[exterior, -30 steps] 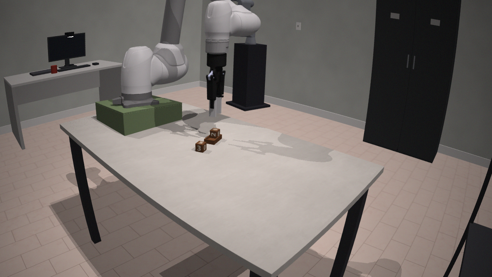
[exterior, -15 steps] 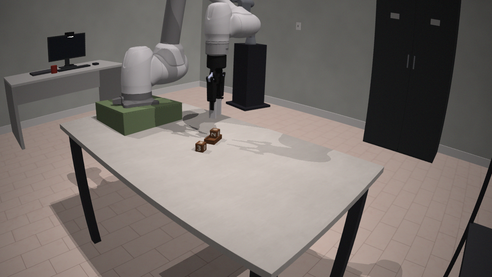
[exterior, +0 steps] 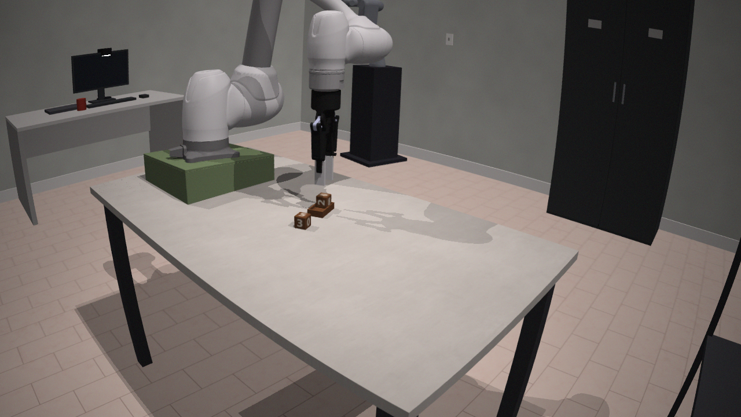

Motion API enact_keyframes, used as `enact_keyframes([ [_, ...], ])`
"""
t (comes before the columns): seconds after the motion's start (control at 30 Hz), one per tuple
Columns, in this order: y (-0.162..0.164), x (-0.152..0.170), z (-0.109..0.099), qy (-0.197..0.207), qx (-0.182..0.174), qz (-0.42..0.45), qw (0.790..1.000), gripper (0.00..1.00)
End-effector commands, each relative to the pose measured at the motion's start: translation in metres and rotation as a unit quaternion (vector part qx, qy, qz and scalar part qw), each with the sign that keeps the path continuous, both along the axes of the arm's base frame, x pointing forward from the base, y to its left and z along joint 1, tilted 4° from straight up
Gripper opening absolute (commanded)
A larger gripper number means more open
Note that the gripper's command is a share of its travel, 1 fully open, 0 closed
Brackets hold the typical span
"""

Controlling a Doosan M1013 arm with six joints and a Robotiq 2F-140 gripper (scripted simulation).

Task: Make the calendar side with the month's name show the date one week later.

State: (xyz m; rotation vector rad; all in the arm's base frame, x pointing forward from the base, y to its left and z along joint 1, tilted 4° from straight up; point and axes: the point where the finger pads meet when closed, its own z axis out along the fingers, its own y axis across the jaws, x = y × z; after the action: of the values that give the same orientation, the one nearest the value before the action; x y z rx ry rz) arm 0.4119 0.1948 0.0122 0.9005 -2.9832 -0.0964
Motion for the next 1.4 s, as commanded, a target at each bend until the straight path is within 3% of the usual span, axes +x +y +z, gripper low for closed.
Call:
enact_keyframes([
  [0.0,0.000,0.000,-0.005,0.000,0.000,0.000,1.000,0.36],
  [0.4,0.001,-0.001,-0.021,0.000,0.000,0.000,1.000,0.36],
  [1.37,0.001,-0.001,-0.027,0.000,0.000,0.000,1.000,0.36],
])
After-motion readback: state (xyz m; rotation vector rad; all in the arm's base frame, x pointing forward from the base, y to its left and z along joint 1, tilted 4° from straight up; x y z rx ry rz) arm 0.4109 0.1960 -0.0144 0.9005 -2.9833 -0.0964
